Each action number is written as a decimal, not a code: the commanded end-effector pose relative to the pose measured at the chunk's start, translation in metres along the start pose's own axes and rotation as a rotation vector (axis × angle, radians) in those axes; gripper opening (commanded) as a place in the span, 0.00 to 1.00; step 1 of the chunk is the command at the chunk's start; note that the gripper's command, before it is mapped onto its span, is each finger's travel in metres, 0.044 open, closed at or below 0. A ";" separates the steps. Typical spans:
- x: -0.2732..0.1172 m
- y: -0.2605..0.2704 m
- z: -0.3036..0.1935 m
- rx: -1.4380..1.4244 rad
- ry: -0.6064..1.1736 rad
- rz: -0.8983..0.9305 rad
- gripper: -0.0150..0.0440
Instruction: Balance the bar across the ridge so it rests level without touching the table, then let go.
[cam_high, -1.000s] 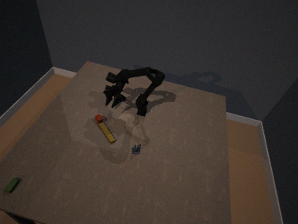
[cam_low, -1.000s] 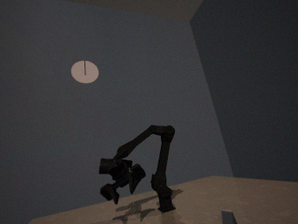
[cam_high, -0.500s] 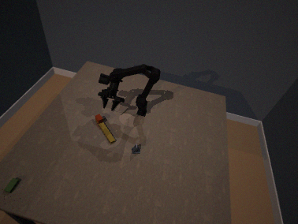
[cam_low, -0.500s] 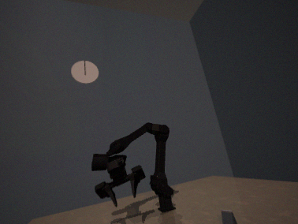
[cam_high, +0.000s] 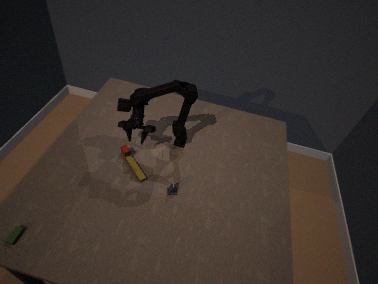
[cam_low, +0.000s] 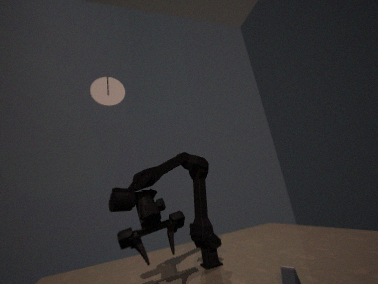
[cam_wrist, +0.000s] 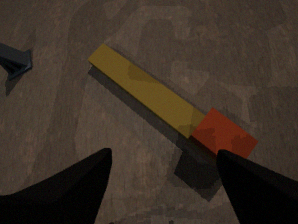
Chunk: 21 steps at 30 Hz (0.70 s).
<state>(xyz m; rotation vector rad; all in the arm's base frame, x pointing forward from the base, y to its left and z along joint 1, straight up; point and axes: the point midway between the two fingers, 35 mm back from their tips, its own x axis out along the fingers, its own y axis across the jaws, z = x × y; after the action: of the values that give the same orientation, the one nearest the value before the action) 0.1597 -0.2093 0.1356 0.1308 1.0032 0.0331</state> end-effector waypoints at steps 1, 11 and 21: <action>0.004 0.000 0.009 -0.096 0.068 0.013 0.79; 0.013 0.004 0.028 -0.316 0.220 0.046 0.79; 0.023 0.010 0.049 -0.547 0.366 0.076 0.79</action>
<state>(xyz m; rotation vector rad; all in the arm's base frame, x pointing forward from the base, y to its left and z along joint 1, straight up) 0.2051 -0.2038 0.1411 -0.2700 1.2809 0.3529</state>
